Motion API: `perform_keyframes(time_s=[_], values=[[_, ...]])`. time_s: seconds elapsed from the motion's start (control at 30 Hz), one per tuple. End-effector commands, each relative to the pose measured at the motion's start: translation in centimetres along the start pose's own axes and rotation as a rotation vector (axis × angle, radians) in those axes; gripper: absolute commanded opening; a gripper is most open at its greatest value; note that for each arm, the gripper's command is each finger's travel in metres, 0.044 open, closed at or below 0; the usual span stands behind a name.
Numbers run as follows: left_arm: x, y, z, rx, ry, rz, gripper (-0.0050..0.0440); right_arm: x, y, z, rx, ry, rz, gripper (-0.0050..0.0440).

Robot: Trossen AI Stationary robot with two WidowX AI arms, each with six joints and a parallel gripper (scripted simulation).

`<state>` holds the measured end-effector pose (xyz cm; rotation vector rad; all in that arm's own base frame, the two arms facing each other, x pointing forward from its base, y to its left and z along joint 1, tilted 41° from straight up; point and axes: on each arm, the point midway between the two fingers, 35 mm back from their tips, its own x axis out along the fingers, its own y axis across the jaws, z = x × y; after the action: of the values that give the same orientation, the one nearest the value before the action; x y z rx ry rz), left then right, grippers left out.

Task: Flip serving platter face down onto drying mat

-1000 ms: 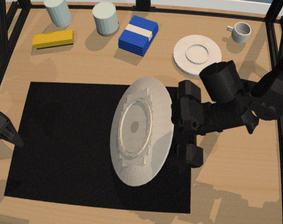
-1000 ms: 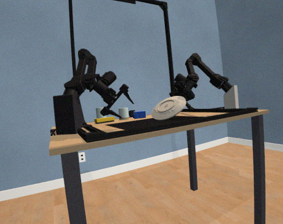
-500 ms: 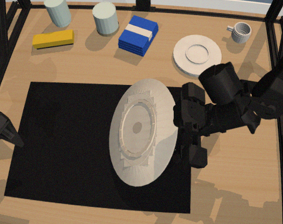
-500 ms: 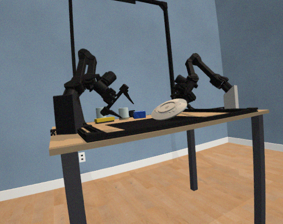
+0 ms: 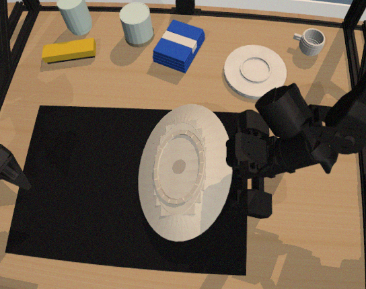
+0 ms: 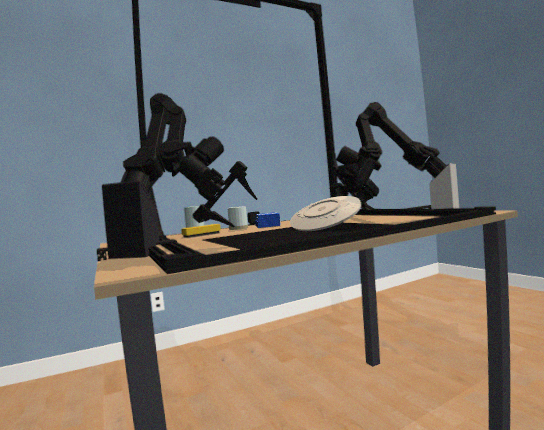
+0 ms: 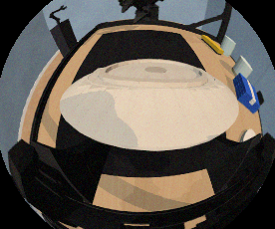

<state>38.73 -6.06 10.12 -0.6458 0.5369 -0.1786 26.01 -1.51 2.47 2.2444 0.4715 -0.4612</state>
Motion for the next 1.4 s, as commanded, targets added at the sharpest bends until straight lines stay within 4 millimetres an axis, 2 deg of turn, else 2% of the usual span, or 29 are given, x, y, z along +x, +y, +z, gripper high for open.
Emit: perform_keyframes(time_s=[0.0, 1.2, 1.37], values=[[0.2, 0.0, 0.5, -0.001, -0.015, 0.003, 0.0440, -0.1, -0.3, 0.1, 0.000, 0.000, -0.005, 0.0440], [2.5, 0.0, -2.9, -0.001, 0.142, 0.003, 0.0440, -0.1, -0.3, 0.1, 0.000, 0.000, -0.005, 0.0440], [2.2, 0.0, -3.2, -0.001, 0.144, 0.003, 0.0440, -0.1, -0.3, 0.1, 0.000, 0.000, -0.005, 0.0440]])
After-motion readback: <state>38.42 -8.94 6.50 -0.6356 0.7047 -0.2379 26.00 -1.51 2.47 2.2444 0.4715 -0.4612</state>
